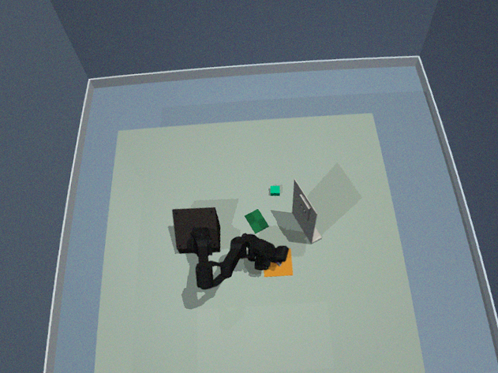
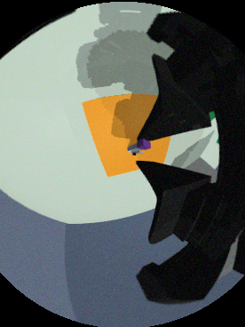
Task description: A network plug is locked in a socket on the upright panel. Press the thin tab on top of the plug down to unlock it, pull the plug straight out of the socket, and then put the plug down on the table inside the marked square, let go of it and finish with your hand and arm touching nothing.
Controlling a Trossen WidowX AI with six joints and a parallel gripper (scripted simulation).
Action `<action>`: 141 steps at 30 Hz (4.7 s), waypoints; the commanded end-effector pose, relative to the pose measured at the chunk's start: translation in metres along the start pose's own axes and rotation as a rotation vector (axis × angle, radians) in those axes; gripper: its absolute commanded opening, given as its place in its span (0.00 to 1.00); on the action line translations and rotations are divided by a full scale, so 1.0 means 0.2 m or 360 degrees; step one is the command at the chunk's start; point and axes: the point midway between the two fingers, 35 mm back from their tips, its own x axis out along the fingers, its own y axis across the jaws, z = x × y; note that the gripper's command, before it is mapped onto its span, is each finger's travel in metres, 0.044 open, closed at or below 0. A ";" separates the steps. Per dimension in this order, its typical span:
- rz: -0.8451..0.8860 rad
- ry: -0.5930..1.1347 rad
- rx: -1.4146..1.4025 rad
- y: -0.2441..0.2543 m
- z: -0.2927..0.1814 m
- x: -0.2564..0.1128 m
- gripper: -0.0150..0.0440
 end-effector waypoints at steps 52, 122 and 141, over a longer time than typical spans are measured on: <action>-0.0022 0.0021 0.0000 0.07 -0.04 -0.21 0.52; -0.0042 0.0034 -0.0015 0.33 -0.06 -0.61 0.52; -0.0023 0.0023 -0.0010 0.48 -0.04 -0.84 0.52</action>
